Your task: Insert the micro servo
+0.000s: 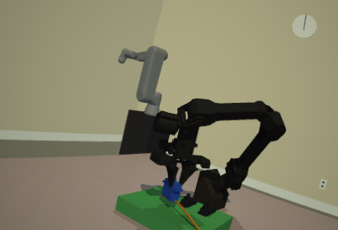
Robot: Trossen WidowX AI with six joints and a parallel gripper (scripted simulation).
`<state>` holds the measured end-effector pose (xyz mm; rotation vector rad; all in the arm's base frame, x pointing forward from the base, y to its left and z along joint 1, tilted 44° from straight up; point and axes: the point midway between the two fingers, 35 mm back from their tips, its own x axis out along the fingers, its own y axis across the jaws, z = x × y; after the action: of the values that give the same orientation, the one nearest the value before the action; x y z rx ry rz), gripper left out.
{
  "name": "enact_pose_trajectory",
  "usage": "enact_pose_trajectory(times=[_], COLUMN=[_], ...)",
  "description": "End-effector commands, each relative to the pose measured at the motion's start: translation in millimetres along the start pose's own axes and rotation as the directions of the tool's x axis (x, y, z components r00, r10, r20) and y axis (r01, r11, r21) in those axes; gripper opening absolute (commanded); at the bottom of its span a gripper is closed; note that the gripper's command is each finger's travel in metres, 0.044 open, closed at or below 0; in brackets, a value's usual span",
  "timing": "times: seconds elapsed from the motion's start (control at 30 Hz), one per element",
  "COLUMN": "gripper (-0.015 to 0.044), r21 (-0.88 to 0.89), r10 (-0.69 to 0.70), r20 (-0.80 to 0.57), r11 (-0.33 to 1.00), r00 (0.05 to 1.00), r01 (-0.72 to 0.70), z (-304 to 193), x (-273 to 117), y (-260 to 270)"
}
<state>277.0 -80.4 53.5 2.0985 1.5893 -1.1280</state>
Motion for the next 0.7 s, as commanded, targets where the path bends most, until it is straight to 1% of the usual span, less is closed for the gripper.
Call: enact_pose_trajectory(times=[0.0,0.2,0.4,0.5,0.67], gripper=[0.0,0.0,0.0,0.0,0.0], r21=[-0.002,-0.003,-0.009,-0.06,-0.222], r10=[0.008,0.009,0.009,0.009,0.009], r20=[0.004,0.005,0.005,0.005,0.005], r11=[1.0,1.0,1.0,0.998,0.975], r00=[1.0,1.0,1.0,1.0,1.0], r01=[-0.008,-0.009,-0.009,-0.009,-0.008], z=[24.1,51.9,55.1,55.1,55.0], x=[-2.1,-2.6,-2.6,-2.6,-2.6], y=[12.3,26.2,27.6,27.6,27.7])
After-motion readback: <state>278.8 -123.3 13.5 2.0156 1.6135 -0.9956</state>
